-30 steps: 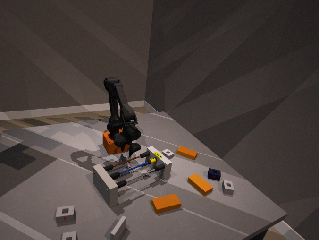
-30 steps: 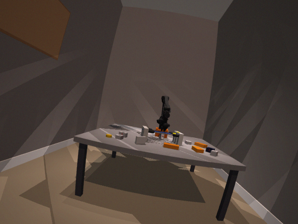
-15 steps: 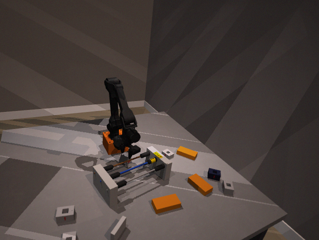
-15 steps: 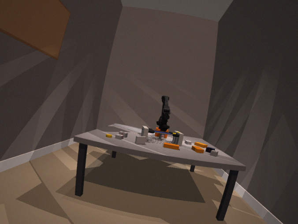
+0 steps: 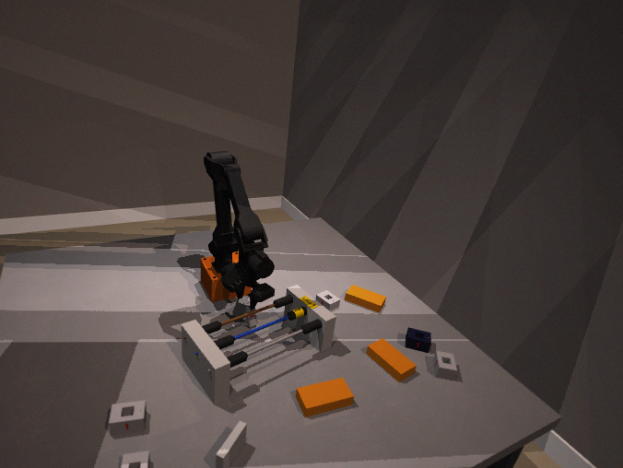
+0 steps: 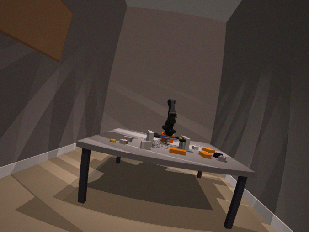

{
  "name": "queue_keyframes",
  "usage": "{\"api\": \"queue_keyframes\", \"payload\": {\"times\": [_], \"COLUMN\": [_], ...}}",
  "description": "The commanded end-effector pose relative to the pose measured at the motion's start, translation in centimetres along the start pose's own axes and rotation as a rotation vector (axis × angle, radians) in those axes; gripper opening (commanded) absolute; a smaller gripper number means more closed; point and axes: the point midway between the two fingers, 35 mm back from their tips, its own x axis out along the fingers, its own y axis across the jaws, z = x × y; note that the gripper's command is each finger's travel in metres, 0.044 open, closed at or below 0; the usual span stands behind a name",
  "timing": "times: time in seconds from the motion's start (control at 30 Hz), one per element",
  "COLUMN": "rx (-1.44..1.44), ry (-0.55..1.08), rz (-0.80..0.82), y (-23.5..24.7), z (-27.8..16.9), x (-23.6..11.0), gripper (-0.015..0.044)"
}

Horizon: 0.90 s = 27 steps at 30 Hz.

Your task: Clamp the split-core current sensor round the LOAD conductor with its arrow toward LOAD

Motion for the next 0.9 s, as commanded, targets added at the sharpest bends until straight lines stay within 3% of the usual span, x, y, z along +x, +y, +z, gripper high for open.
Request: {"api": "queue_keyframes", "payload": {"times": [0.0, 0.2, 0.87], "rx": [0.000, 0.000, 0.000], "ry": [0.000, -0.001, -0.004], "rz": [0.001, 0.002, 0.002], "y": [0.1, 0.6, 1.1], "z": [0.0, 0.1, 0.3], "x": [-0.3, -2.8, -12.0], "gripper": [0.0147, 0.0000, 0.0000]}}
